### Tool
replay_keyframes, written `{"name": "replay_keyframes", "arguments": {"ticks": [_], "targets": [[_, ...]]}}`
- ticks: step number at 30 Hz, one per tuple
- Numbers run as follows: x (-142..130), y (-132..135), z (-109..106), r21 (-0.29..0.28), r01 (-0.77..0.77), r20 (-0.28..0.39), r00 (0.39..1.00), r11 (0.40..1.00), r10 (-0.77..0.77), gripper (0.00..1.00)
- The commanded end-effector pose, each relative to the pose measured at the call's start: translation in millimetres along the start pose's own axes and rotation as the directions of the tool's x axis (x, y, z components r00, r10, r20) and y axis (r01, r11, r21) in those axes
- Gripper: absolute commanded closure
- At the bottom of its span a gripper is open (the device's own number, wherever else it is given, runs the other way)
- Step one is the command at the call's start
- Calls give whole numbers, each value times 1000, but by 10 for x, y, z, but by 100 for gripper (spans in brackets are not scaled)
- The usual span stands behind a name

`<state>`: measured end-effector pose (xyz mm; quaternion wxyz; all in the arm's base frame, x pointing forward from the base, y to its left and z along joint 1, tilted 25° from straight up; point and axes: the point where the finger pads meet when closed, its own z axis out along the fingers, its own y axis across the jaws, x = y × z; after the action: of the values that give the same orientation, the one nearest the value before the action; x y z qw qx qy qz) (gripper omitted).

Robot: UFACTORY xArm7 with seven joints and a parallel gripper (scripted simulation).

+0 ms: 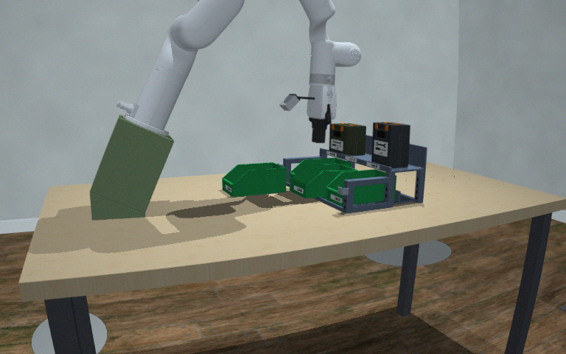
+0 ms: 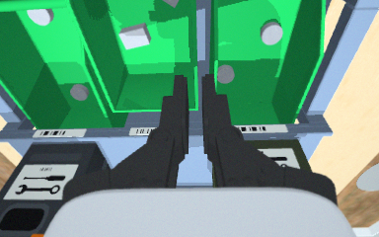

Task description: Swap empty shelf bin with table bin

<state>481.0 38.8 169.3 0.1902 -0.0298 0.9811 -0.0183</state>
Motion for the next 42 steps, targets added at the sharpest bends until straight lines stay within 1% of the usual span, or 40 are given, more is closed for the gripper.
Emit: {"name": "replay_keyframes", "arguments": {"ticks": [1,7,8,30,33,35,37,39,40,42], "targets": [[-12,1,-17,0,0,3,1000,1000,0,90],[-12,1,-17,0,0,3,1000,1000,0,90],[-12,1,-17,0,0,3,1000,1000,0,100],[-1,-6,-13,0,-16,4,1000,1000,16,100],[59,-42,13,-1,-105,6,994,994,105,100],[137,-89,46,-3,-219,9,976,976,219,100],[137,-89,46,-3,-219,9,976,976,219,100],[247,-150,88,-6,-368,13,930,930,368,100],[312,-184,112,-8,-451,14,892,892,451,100],[459,-256,163,-14,-540,12,841,841,541,100]]}}
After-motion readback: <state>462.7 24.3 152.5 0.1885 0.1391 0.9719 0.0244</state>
